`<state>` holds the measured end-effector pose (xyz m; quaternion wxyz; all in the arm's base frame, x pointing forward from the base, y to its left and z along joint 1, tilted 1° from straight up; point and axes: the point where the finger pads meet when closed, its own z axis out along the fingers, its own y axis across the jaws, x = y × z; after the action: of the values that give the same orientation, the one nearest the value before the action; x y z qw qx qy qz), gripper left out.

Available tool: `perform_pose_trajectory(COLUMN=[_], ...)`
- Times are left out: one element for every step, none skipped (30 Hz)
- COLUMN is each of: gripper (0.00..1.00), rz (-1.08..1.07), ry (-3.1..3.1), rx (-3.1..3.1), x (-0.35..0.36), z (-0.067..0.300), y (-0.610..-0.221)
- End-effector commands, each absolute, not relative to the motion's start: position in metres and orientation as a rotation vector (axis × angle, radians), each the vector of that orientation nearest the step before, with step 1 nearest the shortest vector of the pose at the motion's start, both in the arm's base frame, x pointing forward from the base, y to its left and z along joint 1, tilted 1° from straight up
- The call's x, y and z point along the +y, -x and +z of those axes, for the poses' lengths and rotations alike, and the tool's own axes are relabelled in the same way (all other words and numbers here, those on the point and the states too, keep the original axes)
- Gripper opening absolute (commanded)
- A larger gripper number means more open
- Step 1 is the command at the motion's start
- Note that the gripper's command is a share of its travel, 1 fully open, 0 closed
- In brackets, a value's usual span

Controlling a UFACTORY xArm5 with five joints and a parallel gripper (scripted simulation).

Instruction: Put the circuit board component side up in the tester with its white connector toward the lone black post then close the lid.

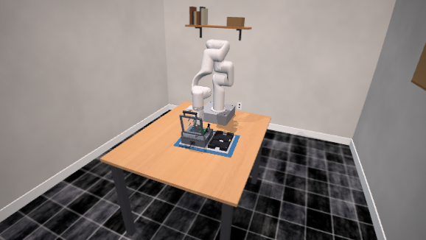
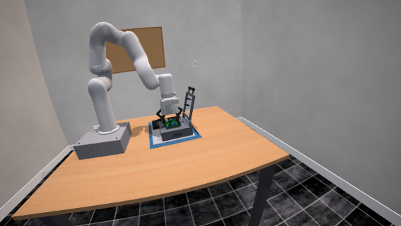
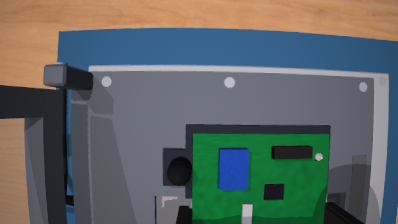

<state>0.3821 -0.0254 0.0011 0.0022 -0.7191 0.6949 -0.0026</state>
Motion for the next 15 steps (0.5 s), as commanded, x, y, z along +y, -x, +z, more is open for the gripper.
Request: perform_pose_trajectory(gripper=[0.79, 0.79, 0.79, 0.79, 0.79, 0.79, 0.79, 0.79, 0.79, 0.79, 0.79, 0.79, 0.79, 0.79, 0.79], rz=[-0.015, -0.015, -0.015, -0.015, -0.015, -0.015, -0.015, -0.015, -0.015, -0.015, -0.015, -0.015, -0.015, -0.015, -0.015], ry=[2.254, 2.254, 2.254, 2.254, 2.254, 2.254, 2.254, 2.254, 2.254, 2.254, 2.254, 2.254, 2.254, 2.254, 2.254], rx=[2.177, 2.177, 2.177, 2.177, 2.177, 2.177, 2.177, 2.177, 2.177, 2.177, 2.177, 2.177, 2.177, 2.177, 2.177], x=[-0.0255, -0.0255, -0.0255, -0.0255, -0.0255, -0.0255, -0.0255, -0.0255, -0.0255, -0.0255, -0.0255, -0.0255, -0.0255, -0.0256, -0.0256], z=[0.002, 0.002, 0.0018, 0.0016, 0.0014, 0.0011, 0.0009, 0.0007, 0.0005, 0.0003, 0.0002, 0.0001, 0.0, -0.0001, -0.0001], y=[-0.3843, -0.3843, -0.3843, -0.3843, -0.3843, -0.3843, -0.3843, -0.3843, -0.3843, -0.3843, -0.3844, -0.3844, -0.3844, -0.3844, -0.3844])
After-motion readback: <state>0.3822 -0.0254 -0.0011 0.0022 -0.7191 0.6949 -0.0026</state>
